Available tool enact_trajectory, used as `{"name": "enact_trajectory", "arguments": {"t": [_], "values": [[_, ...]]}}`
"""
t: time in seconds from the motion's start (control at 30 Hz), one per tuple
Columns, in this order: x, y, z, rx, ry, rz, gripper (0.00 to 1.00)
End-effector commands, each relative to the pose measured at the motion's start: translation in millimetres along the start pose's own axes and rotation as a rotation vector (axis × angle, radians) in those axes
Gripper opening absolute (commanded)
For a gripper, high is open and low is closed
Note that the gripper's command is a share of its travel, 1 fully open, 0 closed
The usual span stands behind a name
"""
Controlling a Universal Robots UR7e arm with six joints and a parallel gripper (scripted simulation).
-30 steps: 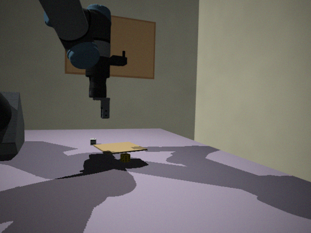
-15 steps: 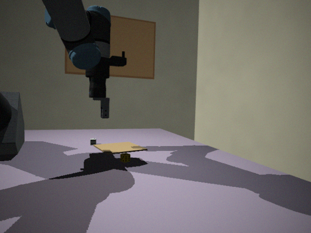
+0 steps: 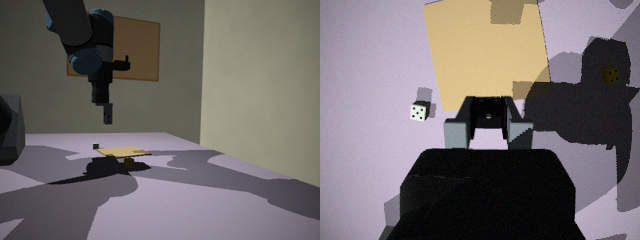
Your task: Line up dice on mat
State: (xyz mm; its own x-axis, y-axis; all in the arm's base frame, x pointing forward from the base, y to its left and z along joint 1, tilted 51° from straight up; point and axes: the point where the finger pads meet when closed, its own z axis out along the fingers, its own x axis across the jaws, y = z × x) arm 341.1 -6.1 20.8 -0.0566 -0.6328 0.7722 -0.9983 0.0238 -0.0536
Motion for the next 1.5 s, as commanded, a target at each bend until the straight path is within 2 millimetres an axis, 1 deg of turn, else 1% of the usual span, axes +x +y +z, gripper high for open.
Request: {"name": "enact_trajectory", "arguments": {"t": [0.0,0.43,0.5,0.93,1.27,1.47], "values": [[0.0,-0.3,5.3,0.001,0.000,0.000,0.40],[-0.2,-0.4,40.4,0.001,0.000,0.000,0.40],[-0.2,-0.4,40.4,0.001,0.000,0.000,0.40],[-0.4,-0.6,73.9,0.001,0.000,0.000,0.40],[-0.5,-0.6,84.6,0.001,0.000,0.000,0.40],[-0.5,-0.6,86.9,0.001,0.000,0.000,0.40]]}}
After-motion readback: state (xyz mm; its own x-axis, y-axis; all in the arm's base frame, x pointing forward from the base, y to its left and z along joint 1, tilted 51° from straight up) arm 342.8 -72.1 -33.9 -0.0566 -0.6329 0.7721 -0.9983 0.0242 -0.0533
